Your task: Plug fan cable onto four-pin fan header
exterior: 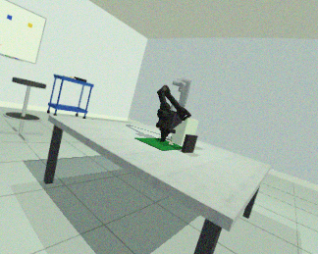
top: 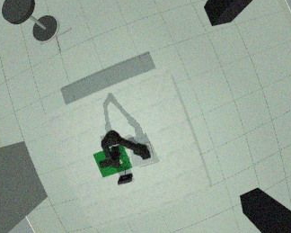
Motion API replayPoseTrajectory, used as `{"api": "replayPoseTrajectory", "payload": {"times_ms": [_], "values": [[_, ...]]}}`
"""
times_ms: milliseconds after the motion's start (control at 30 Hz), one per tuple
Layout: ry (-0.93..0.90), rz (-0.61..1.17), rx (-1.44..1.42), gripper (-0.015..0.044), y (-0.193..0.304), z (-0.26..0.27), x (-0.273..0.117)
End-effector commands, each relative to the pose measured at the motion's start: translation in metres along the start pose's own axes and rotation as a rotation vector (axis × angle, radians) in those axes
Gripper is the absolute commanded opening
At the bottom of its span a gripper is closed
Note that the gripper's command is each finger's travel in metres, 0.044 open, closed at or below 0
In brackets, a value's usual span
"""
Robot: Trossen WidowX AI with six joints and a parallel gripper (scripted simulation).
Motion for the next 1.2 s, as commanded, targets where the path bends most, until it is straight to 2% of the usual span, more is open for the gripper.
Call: {"api": "replayPoseTrajectory", "payload": {"times_ms": [0, 100, 200, 267, 467, 1167], "values": [[0.0, 0.0, 0.001, 0.0, 0.0, 0.0, 0.0], [-0.001, 0.0, 0.0, 0.0, -0.001, 0.001, -0.008], [0.001, 0.0, -0.003, 0.0, -0.001, 0.001, -0.042], [0.004, 0.0, -0.003, 0.0, 0.0, 0.001, -0.05], [0.002, 0.0, 0.046, 0.0, -0.001, 0.005, -0.049], [-0.004, 0.002, 0.756, 0.0, 0.011, 0.061, -0.049]]}}
Point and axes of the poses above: the point midway between the two fingers, 35 mm back from their tips, its own x axis out along the fingers, its own z axis across the jaws, y = z × x, the point moved 3 cm from there along -x, back along the fingers, and after that the axes turned 4 degrees about -x, right-handed, at the moved point
